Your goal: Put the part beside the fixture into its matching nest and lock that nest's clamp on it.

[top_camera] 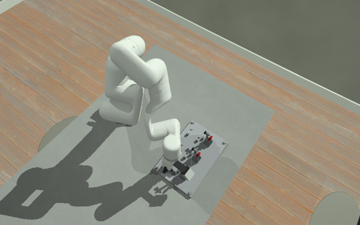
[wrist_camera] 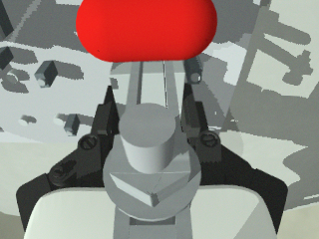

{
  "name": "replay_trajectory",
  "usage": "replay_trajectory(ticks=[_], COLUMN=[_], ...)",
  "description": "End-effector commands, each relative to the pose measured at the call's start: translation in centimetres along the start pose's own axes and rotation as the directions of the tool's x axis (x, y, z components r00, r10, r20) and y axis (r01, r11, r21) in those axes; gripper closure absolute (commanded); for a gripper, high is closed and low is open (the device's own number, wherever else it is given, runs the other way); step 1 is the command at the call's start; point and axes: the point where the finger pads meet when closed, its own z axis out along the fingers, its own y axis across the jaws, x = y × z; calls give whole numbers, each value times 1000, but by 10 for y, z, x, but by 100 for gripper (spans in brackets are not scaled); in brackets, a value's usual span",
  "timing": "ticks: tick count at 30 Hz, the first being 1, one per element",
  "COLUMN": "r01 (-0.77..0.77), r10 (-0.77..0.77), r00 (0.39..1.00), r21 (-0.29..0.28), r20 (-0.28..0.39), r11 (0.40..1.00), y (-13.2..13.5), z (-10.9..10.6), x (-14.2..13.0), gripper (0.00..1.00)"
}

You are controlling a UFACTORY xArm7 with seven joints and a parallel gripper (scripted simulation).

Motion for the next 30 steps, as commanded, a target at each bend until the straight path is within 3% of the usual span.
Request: replay_trajectory(ticks=[1,30], r01=[0,0], r10=[0,0], r00=[1000,1000], r21=[0,0], r20=[-3,-3], r11=[1000,1000], y=[0,1], z=[-1,5], x=[1,1], gripper=[100,100])
